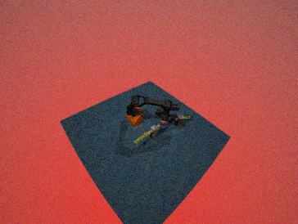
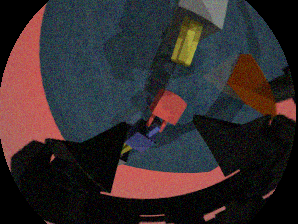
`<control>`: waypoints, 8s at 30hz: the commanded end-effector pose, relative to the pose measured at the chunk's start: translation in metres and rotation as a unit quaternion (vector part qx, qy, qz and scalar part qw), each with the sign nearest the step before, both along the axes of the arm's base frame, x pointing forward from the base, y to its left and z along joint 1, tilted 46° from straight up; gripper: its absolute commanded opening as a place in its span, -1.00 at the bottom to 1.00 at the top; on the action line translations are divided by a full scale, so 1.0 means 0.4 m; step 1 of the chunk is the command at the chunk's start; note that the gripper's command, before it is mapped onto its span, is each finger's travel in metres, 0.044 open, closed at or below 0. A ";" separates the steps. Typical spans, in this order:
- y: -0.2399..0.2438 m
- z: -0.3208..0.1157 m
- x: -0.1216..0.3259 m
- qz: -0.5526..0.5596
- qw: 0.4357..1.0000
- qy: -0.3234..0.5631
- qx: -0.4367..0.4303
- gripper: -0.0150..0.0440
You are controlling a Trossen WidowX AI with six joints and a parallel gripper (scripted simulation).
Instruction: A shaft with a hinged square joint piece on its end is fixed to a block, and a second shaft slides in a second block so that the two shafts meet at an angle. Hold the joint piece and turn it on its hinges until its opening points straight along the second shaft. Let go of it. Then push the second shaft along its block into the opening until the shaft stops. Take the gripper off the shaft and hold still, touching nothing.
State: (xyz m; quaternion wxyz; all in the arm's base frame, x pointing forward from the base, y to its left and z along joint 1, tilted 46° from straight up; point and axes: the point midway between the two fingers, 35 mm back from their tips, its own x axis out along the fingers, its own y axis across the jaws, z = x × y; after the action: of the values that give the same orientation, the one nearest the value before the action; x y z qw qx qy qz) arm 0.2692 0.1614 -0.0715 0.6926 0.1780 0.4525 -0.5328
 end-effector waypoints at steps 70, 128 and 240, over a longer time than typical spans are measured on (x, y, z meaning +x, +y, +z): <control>-0.030 0.185 -0.050 0.195 0.961 0.177 -0.089 1.00; -0.196 0.029 -0.046 -0.235 0.950 -0.190 -0.081 1.00; -0.168 -0.116 -0.025 -0.236 0.950 -0.191 -0.080 0.12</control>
State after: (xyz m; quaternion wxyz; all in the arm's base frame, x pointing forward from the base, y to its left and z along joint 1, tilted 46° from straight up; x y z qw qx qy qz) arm 0.2592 0.0947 -0.1177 0.6310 0.3251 0.2115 -0.6719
